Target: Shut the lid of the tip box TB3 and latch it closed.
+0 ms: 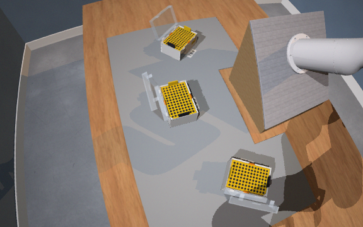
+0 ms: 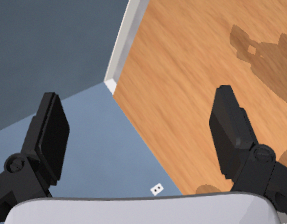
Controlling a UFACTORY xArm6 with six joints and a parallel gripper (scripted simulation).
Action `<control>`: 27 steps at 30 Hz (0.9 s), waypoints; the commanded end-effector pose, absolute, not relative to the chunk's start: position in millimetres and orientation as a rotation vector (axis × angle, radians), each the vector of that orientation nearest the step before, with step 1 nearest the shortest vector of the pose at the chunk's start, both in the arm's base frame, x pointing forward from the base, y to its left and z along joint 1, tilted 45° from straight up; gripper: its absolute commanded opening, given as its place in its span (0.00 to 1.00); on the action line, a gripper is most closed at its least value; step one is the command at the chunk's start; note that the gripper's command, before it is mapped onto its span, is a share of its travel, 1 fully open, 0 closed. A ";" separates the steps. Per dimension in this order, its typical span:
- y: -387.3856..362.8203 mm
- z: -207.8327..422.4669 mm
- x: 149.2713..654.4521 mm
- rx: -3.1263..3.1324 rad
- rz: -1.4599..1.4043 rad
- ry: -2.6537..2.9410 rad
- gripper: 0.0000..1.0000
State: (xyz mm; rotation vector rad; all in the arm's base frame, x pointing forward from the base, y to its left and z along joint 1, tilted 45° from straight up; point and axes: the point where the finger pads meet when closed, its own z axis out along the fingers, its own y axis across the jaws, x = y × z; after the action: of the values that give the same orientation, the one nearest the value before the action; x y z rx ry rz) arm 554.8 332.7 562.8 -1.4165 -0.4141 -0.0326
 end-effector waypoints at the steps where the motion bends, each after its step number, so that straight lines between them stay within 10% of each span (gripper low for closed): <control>1: 321.3 546.3 574.4 -1.426 -0.041 -0.389 1.00; 27: 274.4 483.4 625.1 -1.565 -0.087 -0.111 1.00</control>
State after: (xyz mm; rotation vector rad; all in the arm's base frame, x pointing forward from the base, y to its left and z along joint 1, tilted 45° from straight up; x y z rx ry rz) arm 616.9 282.7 492.8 -1.5510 -0.1475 -0.0763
